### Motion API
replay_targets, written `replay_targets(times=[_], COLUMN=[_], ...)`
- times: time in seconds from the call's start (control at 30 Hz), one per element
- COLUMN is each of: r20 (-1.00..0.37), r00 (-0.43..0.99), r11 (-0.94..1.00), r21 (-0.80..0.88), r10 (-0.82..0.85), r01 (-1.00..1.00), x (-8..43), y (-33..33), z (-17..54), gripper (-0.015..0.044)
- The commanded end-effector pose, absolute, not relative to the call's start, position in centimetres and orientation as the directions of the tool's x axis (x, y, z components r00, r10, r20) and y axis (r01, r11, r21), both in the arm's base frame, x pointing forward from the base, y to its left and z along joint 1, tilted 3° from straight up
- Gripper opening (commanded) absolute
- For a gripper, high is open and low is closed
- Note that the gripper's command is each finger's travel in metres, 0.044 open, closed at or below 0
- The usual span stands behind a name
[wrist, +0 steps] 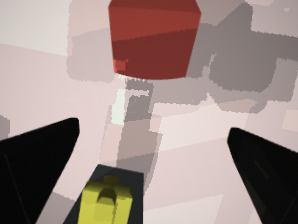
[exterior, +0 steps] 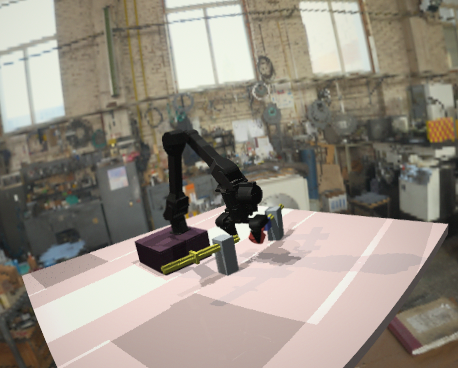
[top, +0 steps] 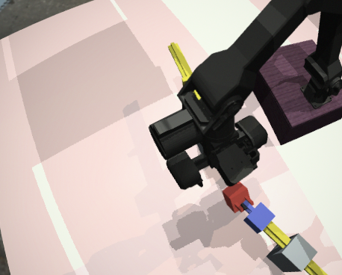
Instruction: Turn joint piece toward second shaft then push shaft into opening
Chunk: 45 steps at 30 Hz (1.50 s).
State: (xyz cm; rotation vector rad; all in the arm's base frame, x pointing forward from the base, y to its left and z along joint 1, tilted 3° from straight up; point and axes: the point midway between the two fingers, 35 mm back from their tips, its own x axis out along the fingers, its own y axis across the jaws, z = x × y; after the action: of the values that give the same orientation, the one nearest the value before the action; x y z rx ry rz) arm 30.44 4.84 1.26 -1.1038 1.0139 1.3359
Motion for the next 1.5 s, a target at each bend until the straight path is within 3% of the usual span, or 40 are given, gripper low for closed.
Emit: replay_targets(times=[0.0,0.57,1.4,1.47], r20=[-0.977,-0.976,-0.976,-0.976], r00=[-0.005,-0.005,-0.005,-0.005], r11=[-0.065,-0.065,-0.065,-0.065], r21=[-0.009,-0.009,-0.009,-0.009], r10=[0.212,0.217,0.217,0.217], r01=[-0.998,-0.998,-0.998,-0.998], x=[30.0,29.6,29.6,29.6], y=[4.8,9.8,10.5,10.5], z=[-1.0,-1.2,-4.1,-4.1], gripper=[0.0440,0.0440,0.0440,0.0387])
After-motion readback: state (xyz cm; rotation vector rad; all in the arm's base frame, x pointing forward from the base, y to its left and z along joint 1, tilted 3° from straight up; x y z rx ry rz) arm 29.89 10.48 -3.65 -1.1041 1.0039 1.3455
